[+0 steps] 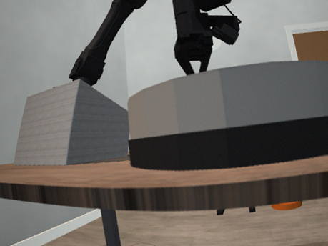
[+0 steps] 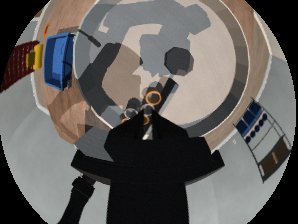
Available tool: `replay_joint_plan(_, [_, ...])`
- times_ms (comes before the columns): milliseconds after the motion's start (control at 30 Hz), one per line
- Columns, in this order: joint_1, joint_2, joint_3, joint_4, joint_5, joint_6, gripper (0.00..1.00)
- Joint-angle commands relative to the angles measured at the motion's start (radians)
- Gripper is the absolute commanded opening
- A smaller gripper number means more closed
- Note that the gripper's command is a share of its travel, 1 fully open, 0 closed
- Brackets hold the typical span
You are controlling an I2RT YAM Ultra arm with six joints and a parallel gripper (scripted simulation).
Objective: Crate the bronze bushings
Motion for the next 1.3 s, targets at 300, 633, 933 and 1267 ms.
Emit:
replay_joint_plan(300, [-0.018,0.004,-0.024,0.009,-0.006,-0.005,0.13])
replay_joint_plan(633, [-0.021,-0.014,-0.019,0.009,-0.005,-0.009,0.13])
replay_joint_plan(933, [-0.021,-0.014,-0.019,0.009,-0.005,-0.009,0.13])
replay_joint_plan(1267, [-0.021,-0.014,-0.019,0.009,-0.005,-0.009,0.13])
